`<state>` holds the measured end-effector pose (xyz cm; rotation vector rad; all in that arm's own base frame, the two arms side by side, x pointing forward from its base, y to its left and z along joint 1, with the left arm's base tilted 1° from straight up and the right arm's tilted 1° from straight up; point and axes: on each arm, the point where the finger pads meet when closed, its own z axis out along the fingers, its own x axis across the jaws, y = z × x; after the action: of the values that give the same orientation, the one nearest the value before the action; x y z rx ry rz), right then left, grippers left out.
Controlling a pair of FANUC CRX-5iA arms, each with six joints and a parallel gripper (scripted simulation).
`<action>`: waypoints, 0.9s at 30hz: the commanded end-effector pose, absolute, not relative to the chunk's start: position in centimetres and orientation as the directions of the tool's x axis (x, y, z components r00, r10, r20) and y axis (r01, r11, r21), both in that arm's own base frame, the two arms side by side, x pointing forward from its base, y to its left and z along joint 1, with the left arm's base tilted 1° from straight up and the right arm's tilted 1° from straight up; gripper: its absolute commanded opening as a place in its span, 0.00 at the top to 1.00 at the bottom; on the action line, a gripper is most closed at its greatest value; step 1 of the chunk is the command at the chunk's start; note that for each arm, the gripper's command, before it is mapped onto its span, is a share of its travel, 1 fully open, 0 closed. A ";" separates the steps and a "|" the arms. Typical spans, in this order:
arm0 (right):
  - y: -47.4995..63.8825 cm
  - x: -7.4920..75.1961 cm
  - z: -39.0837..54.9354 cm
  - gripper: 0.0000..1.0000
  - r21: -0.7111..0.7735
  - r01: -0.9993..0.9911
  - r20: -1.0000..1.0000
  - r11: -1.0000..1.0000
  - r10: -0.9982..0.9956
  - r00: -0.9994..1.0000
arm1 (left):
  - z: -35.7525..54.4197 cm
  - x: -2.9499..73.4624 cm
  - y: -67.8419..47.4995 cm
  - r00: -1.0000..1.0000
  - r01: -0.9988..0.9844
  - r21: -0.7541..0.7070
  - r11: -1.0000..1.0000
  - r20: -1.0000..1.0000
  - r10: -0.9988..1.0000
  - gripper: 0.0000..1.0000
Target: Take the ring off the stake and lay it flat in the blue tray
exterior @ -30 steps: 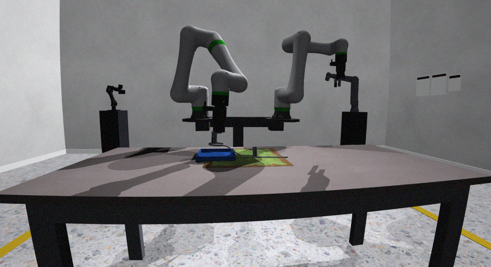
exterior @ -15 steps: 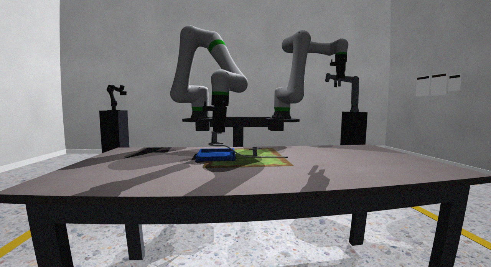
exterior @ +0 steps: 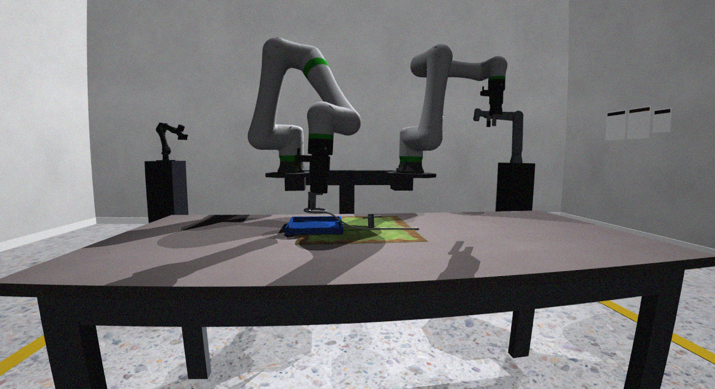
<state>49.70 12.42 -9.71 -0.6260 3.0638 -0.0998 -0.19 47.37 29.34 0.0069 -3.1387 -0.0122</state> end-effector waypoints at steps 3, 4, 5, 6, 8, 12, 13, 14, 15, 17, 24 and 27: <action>12.4 49.8 -9.8 1.00 -0.065 -0.392 -0.002 0.918 -0.393 -0.920 | 29.4 -0.2 47.4 -1.000 -0.004 0.010 1.000 0.003 -0.004 0.00; 12.4 49.8 -9.9 1.00 -0.065 -0.392 -0.002 0.918 -0.393 -0.920 | 29.4 -0.2 47.4 -1.000 -0.004 0.010 1.000 0.003 -0.004 0.00; 12.4 49.8 -10.0 1.00 -0.065 -0.392 -0.002 0.918 -0.393 -0.920 | 29.4 -0.2 47.4 -1.000 -0.004 0.010 1.000 0.003 -0.004 0.00; 12.4 49.8 -10.1 1.00 -0.065 -0.392 -0.002 0.918 -0.393 -0.920 | 29.4 -0.2 47.4 -1.000 -0.004 0.010 1.000 0.003 -0.004 0.00; 12.4 49.8 -10.3 1.00 -0.065 -0.392 -0.002 0.918 -0.393 -0.920 | 29.4 -0.2 47.4 -1.000 -0.004 0.010 1.000 0.003 -0.004 0.00; 12.4 49.8 -10.8 1.00 -0.065 -0.392 -0.002 0.918 -0.393 -0.920 | 29.4 -0.2 47.4 -1.000 -0.004 0.010 1.000 0.003 -0.004 0.00; 12.4 49.8 -10.9 1.00 -0.065 -0.392 -0.002 0.918 -0.393 -0.920 | 29.4 -0.2 47.4 -1.000 -0.004 0.010 1.000 0.003 -0.004 0.00; 12.4 49.8 -11.1 1.00 -0.065 -0.392 -0.002 0.918 -0.393 -0.920 | 29.4 -0.2 47.4 -1.000 -0.004 0.010 1.000 0.003 -0.004 0.00; 12.4 49.8 -11.2 1.00 -0.065 -0.392 -0.002 0.918 -0.393 -0.920 | 29.4 -0.2 47.4 -1.000 -0.004 0.010 1.000 0.003 -0.004 0.00; 12.4 49.8 -11.2 1.00 -0.065 -0.392 -0.002 0.918 -0.393 -0.920 | 29.4 -0.2 47.4 -1.000 -0.004 0.010 1.000 0.003 -0.004 0.00; 12.4 49.8 -12.3 1.00 -0.065 -0.392 -0.002 0.918 -0.393 -0.920 | 29.4 -0.2 47.4 -1.000 -0.004 0.010 1.000 0.003 -0.004 0.00; 12.4 49.8 -12.7 1.00 -0.065 -0.392 -0.002 0.918 -0.393 -0.920 | 29.4 -0.2 47.4 -1.000 -0.004 0.010 1.000 0.003 -0.004 0.00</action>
<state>49.72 12.37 -12.40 -0.6261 3.0638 -0.1000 -0.19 47.37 29.34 0.0069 -3.1387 -0.0122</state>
